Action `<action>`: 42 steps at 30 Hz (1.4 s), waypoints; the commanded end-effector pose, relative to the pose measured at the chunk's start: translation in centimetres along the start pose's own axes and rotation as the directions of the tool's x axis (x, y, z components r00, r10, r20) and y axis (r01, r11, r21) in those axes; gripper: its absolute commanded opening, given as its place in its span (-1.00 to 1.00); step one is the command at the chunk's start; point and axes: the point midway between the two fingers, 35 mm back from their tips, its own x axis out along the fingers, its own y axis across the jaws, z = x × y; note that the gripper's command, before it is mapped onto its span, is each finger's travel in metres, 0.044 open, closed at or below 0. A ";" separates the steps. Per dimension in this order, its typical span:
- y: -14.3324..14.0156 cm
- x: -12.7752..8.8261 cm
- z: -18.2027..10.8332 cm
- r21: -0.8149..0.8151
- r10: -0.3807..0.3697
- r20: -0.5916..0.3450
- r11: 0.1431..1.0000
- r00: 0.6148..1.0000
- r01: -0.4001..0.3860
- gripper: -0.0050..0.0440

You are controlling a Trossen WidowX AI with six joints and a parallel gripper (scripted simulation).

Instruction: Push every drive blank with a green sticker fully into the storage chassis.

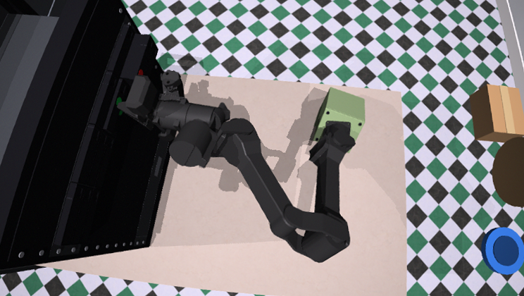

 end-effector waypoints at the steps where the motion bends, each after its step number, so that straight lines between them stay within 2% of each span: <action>1: 1.5 0.4 -1.5 -0.025 0.040 -0.035 0.999 0.999 -0.040 -0.80; 42: 1.8 0.8 -1.8 -0.025 0.040 -0.035 0.999 0.999 -0.040 -0.80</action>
